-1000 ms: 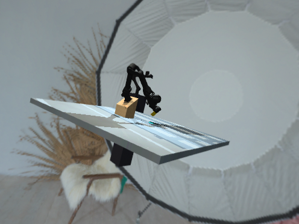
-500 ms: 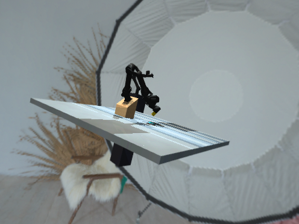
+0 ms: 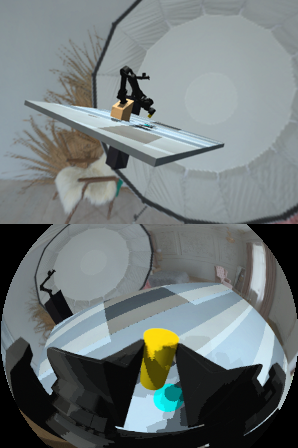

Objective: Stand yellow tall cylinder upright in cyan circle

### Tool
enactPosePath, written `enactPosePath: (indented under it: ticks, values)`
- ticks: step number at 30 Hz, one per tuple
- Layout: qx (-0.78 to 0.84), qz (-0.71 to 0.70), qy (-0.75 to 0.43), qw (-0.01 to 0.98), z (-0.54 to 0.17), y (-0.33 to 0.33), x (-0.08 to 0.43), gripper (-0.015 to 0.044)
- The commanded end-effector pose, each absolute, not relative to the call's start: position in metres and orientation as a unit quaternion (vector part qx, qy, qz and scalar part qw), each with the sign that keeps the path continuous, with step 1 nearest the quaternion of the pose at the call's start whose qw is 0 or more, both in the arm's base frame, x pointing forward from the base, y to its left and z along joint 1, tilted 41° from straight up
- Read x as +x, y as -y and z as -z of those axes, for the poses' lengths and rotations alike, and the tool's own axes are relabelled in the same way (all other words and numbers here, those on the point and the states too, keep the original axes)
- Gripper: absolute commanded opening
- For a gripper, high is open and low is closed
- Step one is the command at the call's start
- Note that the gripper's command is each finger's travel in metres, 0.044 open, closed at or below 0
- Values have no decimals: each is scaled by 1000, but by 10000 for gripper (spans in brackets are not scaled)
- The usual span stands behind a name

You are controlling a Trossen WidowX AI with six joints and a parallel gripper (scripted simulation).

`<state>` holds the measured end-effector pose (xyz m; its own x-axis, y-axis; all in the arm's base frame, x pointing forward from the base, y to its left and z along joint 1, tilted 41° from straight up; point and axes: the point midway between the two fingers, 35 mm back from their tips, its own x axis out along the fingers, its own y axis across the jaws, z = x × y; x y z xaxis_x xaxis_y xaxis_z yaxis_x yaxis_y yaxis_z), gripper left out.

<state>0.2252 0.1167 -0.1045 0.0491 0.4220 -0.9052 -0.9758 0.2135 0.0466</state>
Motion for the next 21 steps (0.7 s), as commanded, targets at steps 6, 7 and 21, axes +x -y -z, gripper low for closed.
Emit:
enactPosePath:
  ticks: [6,7,21]
  values:
    - [-316,-549,-401,662,100,-115,222,105]
    - [-316,-550,-398,664,100,-114,222,105]
    - [-313,-559,-347,685,91,-112,222,105]
